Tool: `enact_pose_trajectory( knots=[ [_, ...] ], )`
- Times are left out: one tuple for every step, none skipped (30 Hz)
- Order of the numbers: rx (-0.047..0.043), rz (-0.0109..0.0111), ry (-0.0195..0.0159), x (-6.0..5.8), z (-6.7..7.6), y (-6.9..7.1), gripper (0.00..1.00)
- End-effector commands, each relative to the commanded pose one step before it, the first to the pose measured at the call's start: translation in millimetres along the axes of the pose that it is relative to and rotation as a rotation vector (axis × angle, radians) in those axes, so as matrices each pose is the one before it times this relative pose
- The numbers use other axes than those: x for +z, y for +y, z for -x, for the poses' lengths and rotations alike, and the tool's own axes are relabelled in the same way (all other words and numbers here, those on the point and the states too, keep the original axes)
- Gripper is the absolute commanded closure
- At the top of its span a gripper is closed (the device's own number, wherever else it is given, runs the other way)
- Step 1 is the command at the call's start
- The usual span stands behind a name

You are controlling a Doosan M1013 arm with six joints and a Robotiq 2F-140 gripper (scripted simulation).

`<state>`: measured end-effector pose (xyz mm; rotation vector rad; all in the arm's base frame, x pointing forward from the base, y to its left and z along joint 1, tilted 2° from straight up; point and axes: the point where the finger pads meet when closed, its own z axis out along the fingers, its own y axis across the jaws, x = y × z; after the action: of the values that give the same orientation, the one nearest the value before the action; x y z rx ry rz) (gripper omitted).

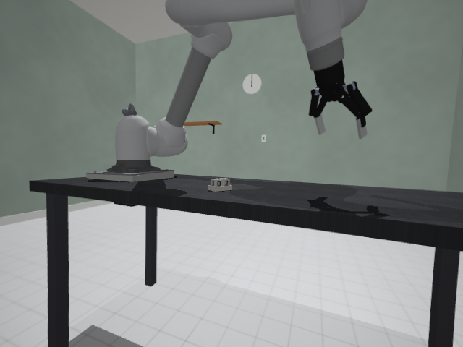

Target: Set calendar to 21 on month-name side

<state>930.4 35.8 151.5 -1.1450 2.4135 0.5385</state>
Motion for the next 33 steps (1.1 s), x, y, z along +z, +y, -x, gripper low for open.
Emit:
enact_pose_trajectory(
  knots=[
    [-0.01698, -0.03199, 0.08416, -20.19, -53.13, 24.51, 0.0],
    [0.0, 0.0, 0.0, 0.0, 0.0, 0.0, 0.0],
    [-0.02489, -0.01685, 0.07858, -8.69, -28.99, 16.57, 0.0],
    [0.0, 0.0, 0.0, -2.69, -11.68, 6.21, 0.0],
    [0.0, 0.0, 0.0, 0.0, 0.0, 0.0, 0.0],
    [0.0, 0.0, 0.0, 0.0, 0.0, 0.0, 0.0],
    [-0.02628, -0.01474, 0.07522, -7.5, -31.1, 18.73, 0.0],
    [0.0, 0.0, 0.0, -1.9, -11.04, 6.34, 0.0],
    [0.0, 0.0, 0.0, -0.3, -1.6, 0.93, 0.0],
    [0.0, 0.0, 0.0, 0.0, 0.0, 0.0, 0.0],
    [-0.02687, -0.01262, 0.07025, -5.61, -30.71, 19.77, 0.0],
    [0.0, 0.0, 0.0, -1.08, -8.59, 5.34, 0.0],
    [0.0, 0.0, 0.0, 0.0, 0.0, 0.0, 0.0],
    [-0.02655, -0.01057, 0.06391, -3.15, -24.9, 17.33, 0.0],
    [0.0, 0.0, 0.0, -0.86, -10.78, 7.3, 0.0],
    [0.0, 0.0, 0.0, 0.0, 0.0, 0.0, 0.0],
    [0.0, 0.0, 0.0, 0.0, 0.0, 0.0, 0.0],
    [-0.02524, -0.00867, 0.05648, -2.42, -30.8, 22.56, 0.0],
    [0.0, 0.0, 0.0, -0.02, -0.56, 0.4, 0.0],
    [0.0, 0.0, 0.0, 0.0, 0.0, 0.0, 0.0],
    [-0.02298, -0.00694, 0.04828, -0.85, -26.4, 20.73, 0.0],
    [0.0, 0.0, 0.0, 0.0, 0.0, 0.0, 0.0],
    [0.0, 0.0, 0.0, 0.0, 0.0, 0.0, 0.0],
    [-0.0199, -0.0054, 0.03965, 0.2, -21.27, 17.82, 0.0],
    [0.0, 0.0, 0.0, 0.0, 0.0, 0.0, 0.0],
    [-0.0162, -0.00404, 0.03095, 0.73, -16.26, 14.42, 0.0],
    [0.0, 0.0, 0.0, 0.0, 0.0, 0.0, 0.0],
    [-0.01218, -0.00285, 0.02254, 0.86, -11.62, 10.79, 0.0],
    [0.0, 0.0, 0.0, 0.0, 0.0, 0.0, 0.0],
    [-0.00819, -0.00183, 0.01482, 0.72, -7.52, 7.23, 0.0],
    [-0.00461, -0.001, 0.00823, 0.45, -4.13, 4.07, 0.0],
    [-0.00184, -0.0004, 0.00327, 0.19, -1.63, 1.63, 0.0],
    [-0.00028, -0.00006, 0.0005, 0.03, -0.25, 0.25, 0.0]
  ],
)
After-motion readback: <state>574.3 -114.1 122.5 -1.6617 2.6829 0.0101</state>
